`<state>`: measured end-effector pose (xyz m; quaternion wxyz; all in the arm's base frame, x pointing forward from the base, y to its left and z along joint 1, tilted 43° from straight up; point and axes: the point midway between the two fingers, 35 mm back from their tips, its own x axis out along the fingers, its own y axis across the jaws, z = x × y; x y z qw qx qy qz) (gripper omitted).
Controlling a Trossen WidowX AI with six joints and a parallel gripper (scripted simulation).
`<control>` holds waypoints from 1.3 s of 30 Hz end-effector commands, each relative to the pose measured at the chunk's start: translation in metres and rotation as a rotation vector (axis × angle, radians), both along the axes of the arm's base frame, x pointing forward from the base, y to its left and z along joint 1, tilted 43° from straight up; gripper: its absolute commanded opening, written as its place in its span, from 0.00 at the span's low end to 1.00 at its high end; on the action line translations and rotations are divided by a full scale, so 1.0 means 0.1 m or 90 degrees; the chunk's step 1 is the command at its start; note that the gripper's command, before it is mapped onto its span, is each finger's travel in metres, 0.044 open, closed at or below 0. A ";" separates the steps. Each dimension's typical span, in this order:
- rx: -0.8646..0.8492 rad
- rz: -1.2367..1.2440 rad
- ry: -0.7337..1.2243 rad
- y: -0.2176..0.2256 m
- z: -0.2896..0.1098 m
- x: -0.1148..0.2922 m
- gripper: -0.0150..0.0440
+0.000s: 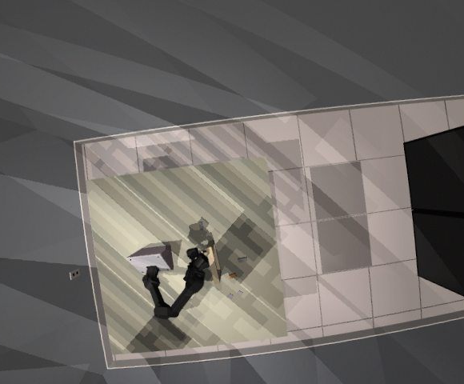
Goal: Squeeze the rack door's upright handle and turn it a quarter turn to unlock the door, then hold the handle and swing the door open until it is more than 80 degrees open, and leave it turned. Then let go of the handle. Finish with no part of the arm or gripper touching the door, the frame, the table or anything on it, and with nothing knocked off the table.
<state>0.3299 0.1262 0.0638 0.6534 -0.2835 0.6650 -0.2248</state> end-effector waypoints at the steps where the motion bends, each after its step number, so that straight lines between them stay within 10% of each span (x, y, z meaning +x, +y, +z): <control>1: -0.004 -0.001 -0.003 -0.04 -0.04 0.03 0.74; 39: -0.005 -0.001 -0.004 -0.46 -0.49 0.03 0.74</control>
